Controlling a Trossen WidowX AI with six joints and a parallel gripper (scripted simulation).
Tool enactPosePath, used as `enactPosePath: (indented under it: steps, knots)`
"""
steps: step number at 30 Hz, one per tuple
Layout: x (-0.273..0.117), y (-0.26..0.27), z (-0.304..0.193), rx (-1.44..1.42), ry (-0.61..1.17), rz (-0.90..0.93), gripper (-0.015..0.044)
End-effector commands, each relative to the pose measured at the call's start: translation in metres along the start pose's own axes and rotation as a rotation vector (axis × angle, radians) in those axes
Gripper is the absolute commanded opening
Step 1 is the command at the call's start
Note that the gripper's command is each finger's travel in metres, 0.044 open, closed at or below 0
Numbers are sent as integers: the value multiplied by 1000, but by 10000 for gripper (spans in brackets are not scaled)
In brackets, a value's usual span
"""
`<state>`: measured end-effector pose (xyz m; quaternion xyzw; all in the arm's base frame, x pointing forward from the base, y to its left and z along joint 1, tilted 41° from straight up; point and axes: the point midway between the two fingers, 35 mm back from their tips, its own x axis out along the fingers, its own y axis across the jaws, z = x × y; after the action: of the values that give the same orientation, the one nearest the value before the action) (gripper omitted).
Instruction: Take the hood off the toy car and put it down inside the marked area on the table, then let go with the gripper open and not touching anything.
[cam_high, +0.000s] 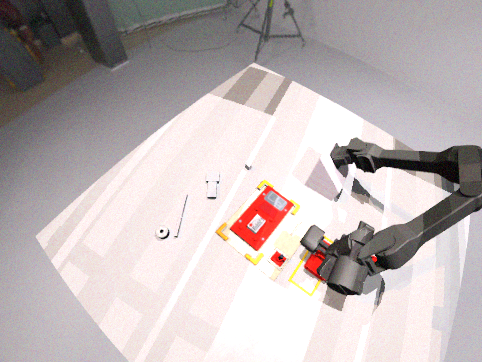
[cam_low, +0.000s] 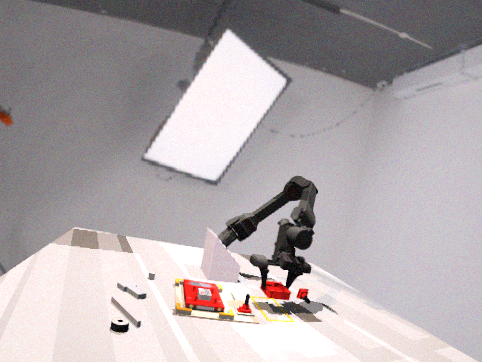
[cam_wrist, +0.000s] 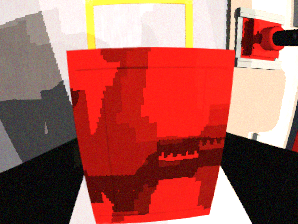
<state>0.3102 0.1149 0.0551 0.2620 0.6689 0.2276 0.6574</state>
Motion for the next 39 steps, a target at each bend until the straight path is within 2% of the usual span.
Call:
enactPosePath:
  steps: [1, 39]
  knots:
    - [3, -1, 0, 6, 1, 2, 0]
    - [29, 0, -3, 6, 1, 6, 0]
